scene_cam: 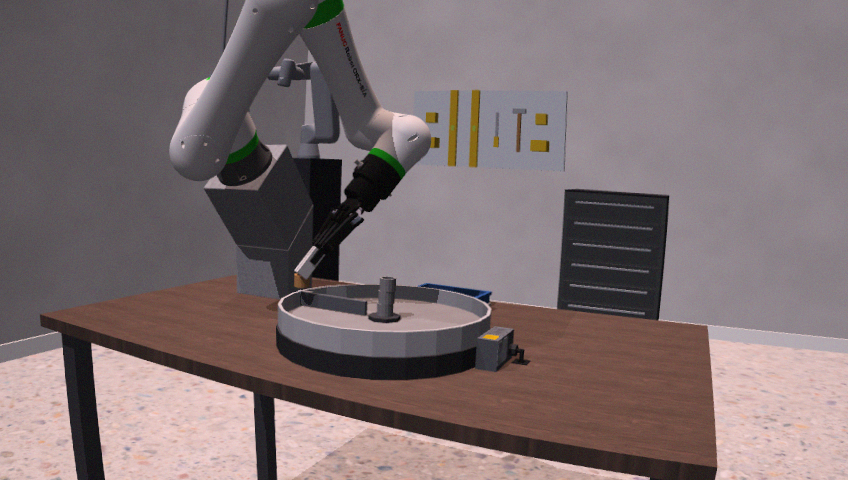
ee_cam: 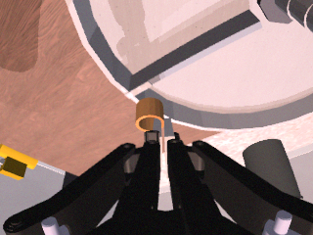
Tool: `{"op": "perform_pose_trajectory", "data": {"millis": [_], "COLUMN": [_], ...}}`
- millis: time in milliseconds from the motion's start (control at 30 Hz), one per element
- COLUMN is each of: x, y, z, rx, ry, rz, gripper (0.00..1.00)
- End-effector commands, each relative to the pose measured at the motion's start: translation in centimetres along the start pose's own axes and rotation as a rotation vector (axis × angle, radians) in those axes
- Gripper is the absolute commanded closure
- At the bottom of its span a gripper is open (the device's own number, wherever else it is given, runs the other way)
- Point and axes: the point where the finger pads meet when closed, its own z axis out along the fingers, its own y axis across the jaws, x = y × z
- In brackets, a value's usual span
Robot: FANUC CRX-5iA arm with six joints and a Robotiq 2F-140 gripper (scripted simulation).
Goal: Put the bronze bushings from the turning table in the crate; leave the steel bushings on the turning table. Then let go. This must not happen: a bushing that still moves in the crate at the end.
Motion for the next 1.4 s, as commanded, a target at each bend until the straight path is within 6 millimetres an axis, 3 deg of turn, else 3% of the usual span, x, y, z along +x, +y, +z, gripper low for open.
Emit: {"op": "perform_pose_trajectory", "data": {"millis": [0,300,533,1367], "x": [-1.0,-3.4,-4.2,-4.3], "y": [0.0,0.0,0.0,0.0], "z": [-1.2,-4.1,-5.0,-5.2], "rx": [0.000,0.000,0.000,0.000], "ry": [0.000,0.000,0.000,0.000], "rz": [0.000,0.000,0.000,0.000], "gripper": [1.00,1.00,1.00,1.00]}}
